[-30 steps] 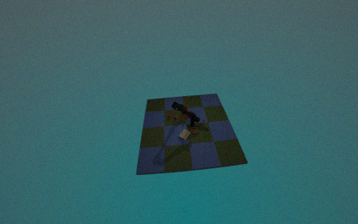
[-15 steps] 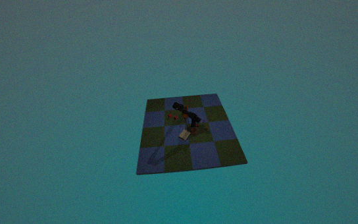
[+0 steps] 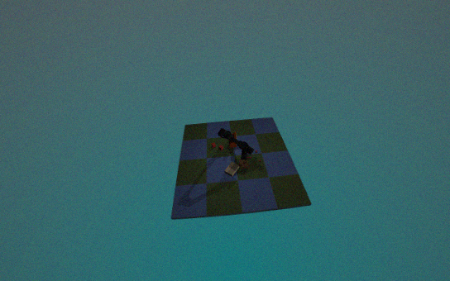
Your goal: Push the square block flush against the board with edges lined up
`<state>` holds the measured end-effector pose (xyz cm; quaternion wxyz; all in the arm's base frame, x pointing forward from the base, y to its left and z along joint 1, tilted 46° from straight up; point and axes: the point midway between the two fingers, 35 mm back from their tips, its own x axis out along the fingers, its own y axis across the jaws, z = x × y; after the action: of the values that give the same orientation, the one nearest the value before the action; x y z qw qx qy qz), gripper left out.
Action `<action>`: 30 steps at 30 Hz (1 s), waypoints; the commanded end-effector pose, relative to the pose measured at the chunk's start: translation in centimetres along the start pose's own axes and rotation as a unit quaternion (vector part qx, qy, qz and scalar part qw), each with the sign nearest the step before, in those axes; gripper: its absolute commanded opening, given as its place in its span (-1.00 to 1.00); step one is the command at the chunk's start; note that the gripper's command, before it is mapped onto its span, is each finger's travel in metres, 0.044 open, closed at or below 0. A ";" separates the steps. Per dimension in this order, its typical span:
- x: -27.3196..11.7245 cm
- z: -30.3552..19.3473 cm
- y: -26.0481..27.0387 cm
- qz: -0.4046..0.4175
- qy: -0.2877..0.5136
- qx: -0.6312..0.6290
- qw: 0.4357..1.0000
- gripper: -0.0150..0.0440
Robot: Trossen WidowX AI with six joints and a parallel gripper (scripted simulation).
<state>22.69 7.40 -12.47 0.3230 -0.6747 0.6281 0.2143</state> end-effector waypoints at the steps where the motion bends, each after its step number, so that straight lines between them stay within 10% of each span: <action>1: -0.1 0.5 -0.1 0.001 -0.002 0.003 1.000 -0.49; 30: -0.2 2.8 -0.1 0.001 -0.003 0.003 1.000 -0.49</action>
<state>23.03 9.12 -14.10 0.3237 -0.6745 0.6278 0.2147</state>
